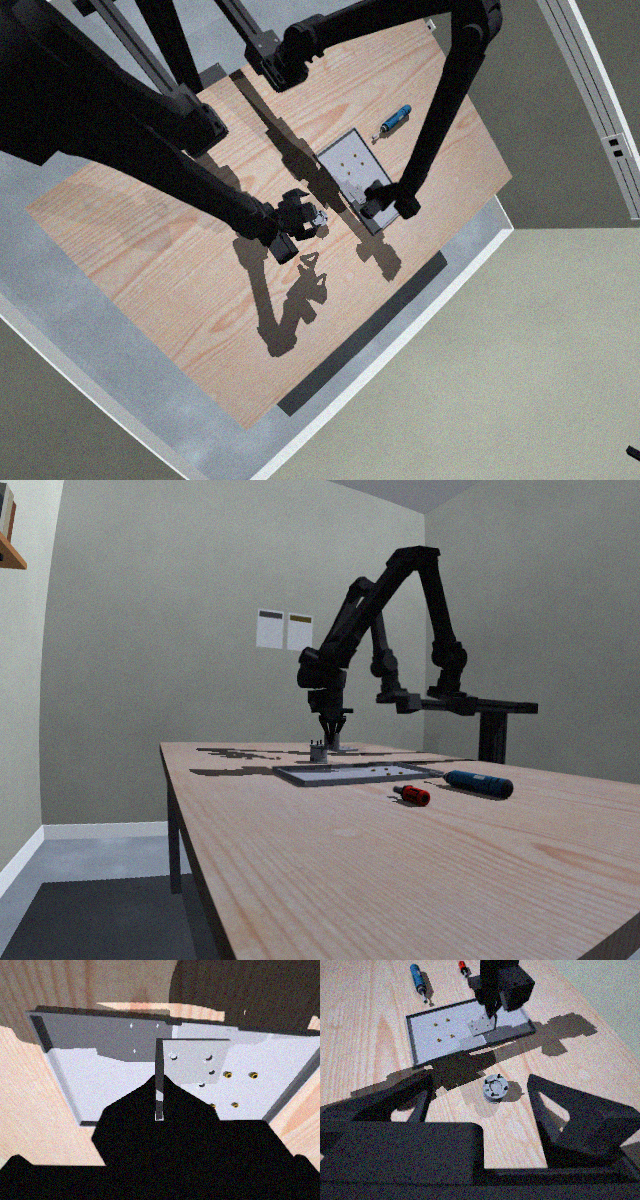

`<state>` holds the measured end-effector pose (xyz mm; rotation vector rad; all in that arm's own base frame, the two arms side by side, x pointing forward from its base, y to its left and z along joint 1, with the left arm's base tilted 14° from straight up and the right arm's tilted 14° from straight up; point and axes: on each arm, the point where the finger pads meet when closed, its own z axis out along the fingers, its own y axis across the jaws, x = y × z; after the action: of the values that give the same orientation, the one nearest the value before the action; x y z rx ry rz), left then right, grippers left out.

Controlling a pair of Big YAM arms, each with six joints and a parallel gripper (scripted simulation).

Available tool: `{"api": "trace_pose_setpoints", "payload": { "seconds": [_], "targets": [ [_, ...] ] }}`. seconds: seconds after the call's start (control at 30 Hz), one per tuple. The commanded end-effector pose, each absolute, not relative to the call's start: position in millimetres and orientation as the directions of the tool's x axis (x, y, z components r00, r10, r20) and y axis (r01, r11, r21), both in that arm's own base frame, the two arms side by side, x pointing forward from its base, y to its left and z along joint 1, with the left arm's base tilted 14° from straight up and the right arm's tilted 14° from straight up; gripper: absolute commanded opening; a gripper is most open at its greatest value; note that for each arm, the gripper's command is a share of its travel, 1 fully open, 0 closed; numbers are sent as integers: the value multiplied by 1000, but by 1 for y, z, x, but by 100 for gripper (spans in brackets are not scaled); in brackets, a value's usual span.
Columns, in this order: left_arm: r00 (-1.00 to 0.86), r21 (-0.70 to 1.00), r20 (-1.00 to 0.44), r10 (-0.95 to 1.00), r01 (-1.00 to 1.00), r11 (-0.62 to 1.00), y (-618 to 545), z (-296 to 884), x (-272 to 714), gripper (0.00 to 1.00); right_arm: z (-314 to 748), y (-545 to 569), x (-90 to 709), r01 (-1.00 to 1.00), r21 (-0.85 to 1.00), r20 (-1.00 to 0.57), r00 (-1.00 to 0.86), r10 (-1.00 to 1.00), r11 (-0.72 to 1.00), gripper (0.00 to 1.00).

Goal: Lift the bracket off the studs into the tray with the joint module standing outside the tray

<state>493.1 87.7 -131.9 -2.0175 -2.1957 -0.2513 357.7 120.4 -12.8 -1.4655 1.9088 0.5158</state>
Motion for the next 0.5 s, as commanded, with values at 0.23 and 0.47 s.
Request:
{"api": "trace_pose_setpoints", "payload": {
  "seconds": [0.23, 0.47],
  "targets": [
    [-9, 66, 244, 970, 998, -7, 161, -130, 518, 0, -15, 186, 355, -895, -156, -681, -208, -702, 417, 100],
    [-29, 69, 244, 969, 998, 13, 164, -132, 516, 0, -12, 220, 344, -864, -203, -693, -206, -690, 461, 100]
  ]
}}
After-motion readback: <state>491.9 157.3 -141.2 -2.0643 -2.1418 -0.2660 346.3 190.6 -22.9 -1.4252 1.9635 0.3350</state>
